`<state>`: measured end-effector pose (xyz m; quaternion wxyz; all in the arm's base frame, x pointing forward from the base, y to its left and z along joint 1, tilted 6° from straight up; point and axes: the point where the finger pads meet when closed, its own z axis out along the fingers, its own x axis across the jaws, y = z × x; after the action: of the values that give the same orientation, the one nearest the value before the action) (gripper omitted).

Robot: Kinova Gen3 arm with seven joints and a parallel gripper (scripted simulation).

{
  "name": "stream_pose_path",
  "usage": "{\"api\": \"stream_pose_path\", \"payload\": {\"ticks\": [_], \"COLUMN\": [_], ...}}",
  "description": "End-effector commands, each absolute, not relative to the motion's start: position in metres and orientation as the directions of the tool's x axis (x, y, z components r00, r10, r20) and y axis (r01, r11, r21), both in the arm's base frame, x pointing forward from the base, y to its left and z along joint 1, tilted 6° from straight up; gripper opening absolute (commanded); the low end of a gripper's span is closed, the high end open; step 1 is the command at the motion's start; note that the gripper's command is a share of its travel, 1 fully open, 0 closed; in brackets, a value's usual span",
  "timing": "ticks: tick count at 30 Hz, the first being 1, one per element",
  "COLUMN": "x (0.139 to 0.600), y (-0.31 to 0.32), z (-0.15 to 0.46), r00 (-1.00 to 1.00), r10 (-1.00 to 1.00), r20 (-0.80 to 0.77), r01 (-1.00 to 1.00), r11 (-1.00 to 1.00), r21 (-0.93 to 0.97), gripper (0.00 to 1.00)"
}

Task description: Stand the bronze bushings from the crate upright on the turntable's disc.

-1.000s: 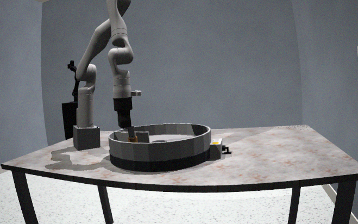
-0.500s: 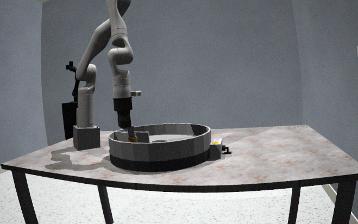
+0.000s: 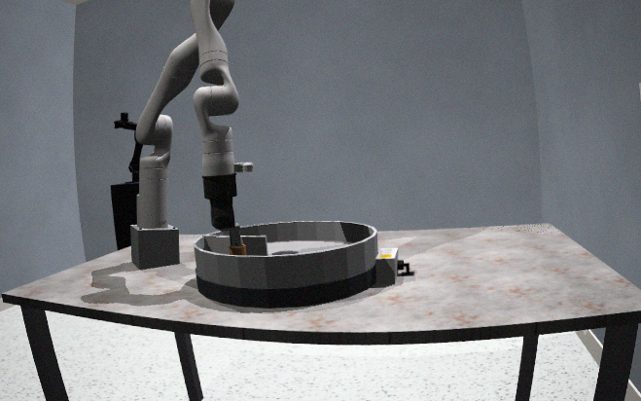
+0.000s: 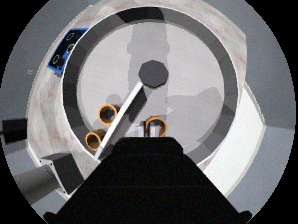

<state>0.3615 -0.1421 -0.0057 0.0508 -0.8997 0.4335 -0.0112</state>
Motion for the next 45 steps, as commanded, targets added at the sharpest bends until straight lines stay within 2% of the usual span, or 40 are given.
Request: {"api": "stream_pose_path", "payload": {"ticks": [1,8,9,45], "x": [0.362,0.362,0.362,0.3619], "y": [-0.1424,-0.1424,-0.1424,-0.1425], "z": [-0.0051,-0.0051,-0.0051,-0.004], "r00": [0.624,0.624,0.624,0.624], "r10": [-0.781,-0.781,-0.781,-0.781], "r20": [-0.022,-0.022,-0.022,-0.022], "r01": [-0.779,-0.779,-0.779,-0.779], "r11": [-0.619,-0.619,-0.619,-0.619], "r21": [-0.102,-0.102,-0.102,-0.102], "gripper": [0.0,0.0,0.38,0.38]}}
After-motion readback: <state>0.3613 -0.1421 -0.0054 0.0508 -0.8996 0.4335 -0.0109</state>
